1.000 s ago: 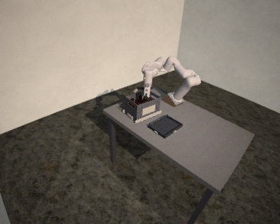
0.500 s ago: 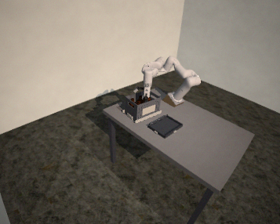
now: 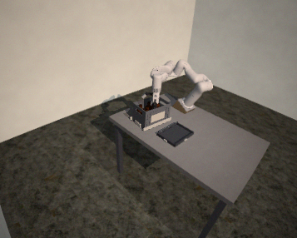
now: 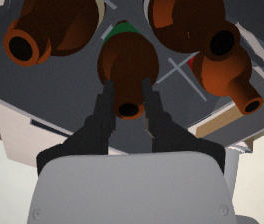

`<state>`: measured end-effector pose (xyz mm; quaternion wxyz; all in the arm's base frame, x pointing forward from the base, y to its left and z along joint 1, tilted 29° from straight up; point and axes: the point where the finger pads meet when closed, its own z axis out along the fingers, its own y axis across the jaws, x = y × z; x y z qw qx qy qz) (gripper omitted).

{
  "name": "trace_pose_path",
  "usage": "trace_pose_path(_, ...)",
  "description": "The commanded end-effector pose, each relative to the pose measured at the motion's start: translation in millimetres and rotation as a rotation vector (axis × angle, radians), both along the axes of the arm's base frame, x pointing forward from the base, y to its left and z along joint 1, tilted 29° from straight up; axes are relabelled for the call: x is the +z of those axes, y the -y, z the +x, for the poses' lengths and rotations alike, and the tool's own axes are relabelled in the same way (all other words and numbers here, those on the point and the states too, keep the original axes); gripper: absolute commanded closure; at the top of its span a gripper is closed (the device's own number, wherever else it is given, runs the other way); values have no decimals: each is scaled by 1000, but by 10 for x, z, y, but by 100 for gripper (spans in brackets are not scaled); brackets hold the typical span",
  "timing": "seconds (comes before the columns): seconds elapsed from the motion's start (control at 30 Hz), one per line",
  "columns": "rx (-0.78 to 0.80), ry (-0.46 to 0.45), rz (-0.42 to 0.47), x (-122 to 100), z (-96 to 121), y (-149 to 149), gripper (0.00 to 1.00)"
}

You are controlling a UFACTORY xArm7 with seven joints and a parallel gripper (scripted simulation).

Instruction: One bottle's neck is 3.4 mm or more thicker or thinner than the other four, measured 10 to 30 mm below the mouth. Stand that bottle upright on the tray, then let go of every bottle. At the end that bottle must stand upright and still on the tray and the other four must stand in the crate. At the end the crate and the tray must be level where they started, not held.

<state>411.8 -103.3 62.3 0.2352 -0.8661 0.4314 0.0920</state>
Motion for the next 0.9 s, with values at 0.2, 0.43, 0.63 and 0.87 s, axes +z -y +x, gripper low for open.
trace_pose_path(0.2,-2,3,-1,14,8,12,100)
trace_pose_path(0.43,-2,3,-1,14,8,12,100)
trace_pose_path(0.63,-2,3,-1,14,8,12,100)
trace_pose_path(0.87,-2,3,-1,14,8,12,35)
